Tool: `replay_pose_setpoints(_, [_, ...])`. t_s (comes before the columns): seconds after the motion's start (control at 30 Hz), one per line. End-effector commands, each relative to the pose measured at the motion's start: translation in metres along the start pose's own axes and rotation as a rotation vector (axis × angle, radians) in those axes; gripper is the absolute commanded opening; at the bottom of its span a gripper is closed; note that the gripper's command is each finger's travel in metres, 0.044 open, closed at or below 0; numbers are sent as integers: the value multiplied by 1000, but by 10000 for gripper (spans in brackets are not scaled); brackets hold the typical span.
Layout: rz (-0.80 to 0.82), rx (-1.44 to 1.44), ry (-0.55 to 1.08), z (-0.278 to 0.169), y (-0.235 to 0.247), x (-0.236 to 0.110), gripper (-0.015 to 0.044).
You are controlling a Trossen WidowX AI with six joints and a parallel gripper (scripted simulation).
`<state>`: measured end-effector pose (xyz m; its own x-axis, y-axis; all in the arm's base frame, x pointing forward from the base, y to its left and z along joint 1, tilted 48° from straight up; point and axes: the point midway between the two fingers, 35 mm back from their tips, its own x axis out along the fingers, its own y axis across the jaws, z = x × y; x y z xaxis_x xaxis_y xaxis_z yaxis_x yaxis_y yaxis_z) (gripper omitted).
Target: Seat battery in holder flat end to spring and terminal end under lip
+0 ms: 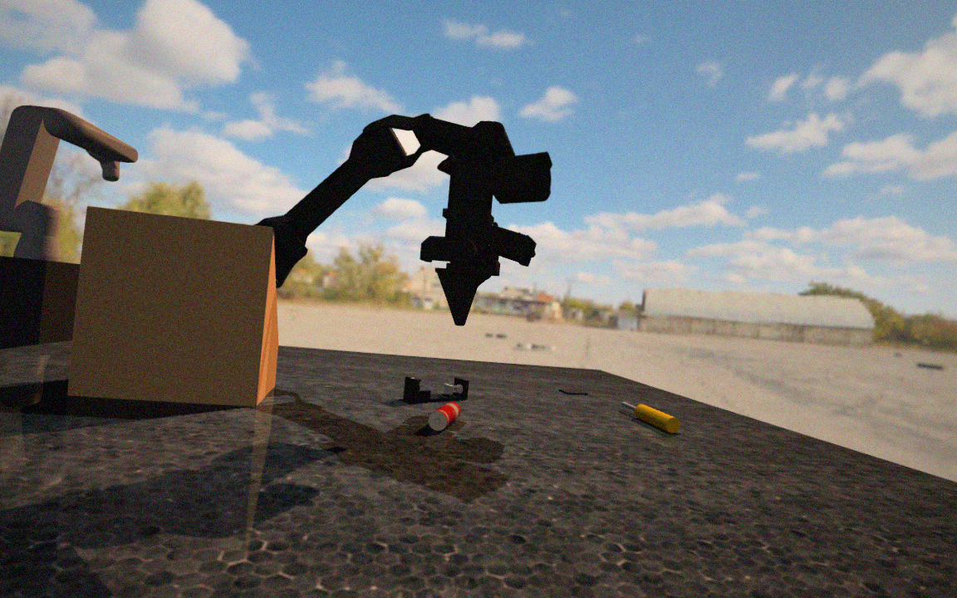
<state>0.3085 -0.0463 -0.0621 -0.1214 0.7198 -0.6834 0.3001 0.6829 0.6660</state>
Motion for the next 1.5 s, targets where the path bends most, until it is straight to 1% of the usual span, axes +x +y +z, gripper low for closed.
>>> replay_pose_setpoints(0.0, [0,1,-3,0,0,-1,0])
replay_pose_setpoints(0.03, [0,1,-3,0,0,-1,0])
replay_pose_setpoints(0.1, [0,59,0,0,-1,2,53])
replay_pose_setpoints(0.33, [-4,690,3,1,-11,31,236])
replay_pose_setpoints(0.6, [-10,1431,6,-1,-22,65,238])
replay_pose_setpoints(0.67, [-12,1550,6,-2,-24,70,238])
replay_pose_setpoints(1.1, [-12,1565,6,-2,-24,71,238])
replay_pose_setpoints(1.47, [-12,1565,6,-2,-24,88,238])
